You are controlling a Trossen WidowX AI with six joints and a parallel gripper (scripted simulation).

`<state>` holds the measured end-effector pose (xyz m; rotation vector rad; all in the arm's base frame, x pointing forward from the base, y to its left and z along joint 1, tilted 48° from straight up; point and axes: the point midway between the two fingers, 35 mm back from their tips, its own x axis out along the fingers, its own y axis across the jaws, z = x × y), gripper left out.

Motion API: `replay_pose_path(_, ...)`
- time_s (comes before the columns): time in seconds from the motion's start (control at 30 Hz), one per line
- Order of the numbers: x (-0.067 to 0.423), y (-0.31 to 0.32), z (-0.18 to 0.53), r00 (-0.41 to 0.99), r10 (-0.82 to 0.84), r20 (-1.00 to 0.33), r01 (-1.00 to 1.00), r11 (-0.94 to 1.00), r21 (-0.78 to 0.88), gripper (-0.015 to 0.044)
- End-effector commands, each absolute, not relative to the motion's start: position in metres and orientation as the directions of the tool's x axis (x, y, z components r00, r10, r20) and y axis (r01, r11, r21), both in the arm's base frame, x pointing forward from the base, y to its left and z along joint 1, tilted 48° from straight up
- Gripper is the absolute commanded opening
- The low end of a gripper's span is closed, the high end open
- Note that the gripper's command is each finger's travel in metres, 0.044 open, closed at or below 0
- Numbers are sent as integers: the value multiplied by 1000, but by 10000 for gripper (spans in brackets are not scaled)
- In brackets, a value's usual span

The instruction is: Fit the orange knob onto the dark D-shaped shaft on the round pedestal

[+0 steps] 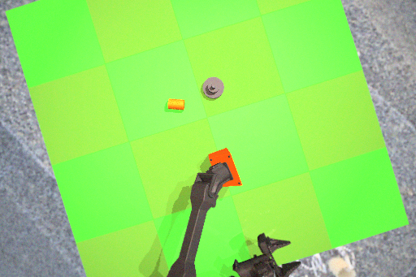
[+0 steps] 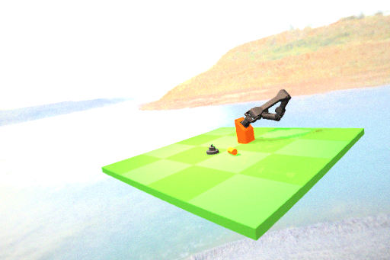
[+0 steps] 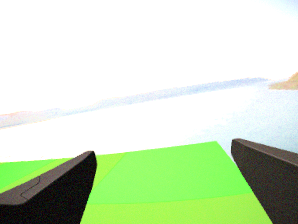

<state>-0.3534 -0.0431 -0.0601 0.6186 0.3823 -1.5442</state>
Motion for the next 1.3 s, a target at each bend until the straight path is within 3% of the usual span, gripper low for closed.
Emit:
replay_pose_path(0.0,-354,-42,-60,11,-804,-594,988,-84,132,426)
replay_pose_path(0.23,-365,24,-43,-153,-750,-643,908,-364,208,440)
replay_pose_path(0.5,-400,131,31,-444,-448,-776,729,-685,-22,440)
replay_pose_path(0.73,-407,222,117,-684,-158,-712,456,-855,-248,440)
replay_pose_path(0.97,-378,296,199,-808,111,-578,127,-926,-356,440)
replay_pose_path(1.27,-268,378,288,-769,505,-392,-384,-855,-350,440)
